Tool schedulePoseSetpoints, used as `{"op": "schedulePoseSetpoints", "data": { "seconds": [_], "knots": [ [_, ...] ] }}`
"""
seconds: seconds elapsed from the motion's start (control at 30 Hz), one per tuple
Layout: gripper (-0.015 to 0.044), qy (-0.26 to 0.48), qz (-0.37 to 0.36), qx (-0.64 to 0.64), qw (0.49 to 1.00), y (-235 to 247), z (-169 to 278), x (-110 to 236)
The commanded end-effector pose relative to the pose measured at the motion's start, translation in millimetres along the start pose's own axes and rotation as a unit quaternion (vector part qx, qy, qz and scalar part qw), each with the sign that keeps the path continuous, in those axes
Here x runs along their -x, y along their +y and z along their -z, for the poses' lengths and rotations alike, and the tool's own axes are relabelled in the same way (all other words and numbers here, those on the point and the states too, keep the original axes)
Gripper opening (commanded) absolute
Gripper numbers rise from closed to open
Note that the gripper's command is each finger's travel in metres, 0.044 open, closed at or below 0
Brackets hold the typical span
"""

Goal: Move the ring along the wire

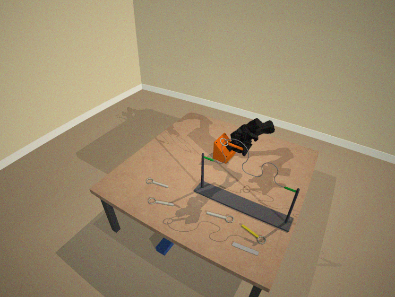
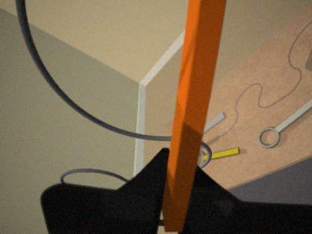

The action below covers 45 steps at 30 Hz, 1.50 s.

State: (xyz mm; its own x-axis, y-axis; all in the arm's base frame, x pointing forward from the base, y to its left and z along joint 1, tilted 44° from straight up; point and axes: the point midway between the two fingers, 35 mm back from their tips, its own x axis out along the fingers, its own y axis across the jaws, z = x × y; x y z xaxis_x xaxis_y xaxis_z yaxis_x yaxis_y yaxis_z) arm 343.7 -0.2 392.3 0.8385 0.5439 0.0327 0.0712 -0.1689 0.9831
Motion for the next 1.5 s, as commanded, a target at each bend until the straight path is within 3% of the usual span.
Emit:
{"op": "schedulePoseSetpoints", "data": {
  "seconds": [0.0, 1.47],
  "knots": [
    [-0.0150, 0.004, -0.010, -0.019, 1.000, 1, 0, 1],
    [-0.0150, 0.031, -0.139, -0.254, 0.957, 19, -5, 6]
  ]
}}
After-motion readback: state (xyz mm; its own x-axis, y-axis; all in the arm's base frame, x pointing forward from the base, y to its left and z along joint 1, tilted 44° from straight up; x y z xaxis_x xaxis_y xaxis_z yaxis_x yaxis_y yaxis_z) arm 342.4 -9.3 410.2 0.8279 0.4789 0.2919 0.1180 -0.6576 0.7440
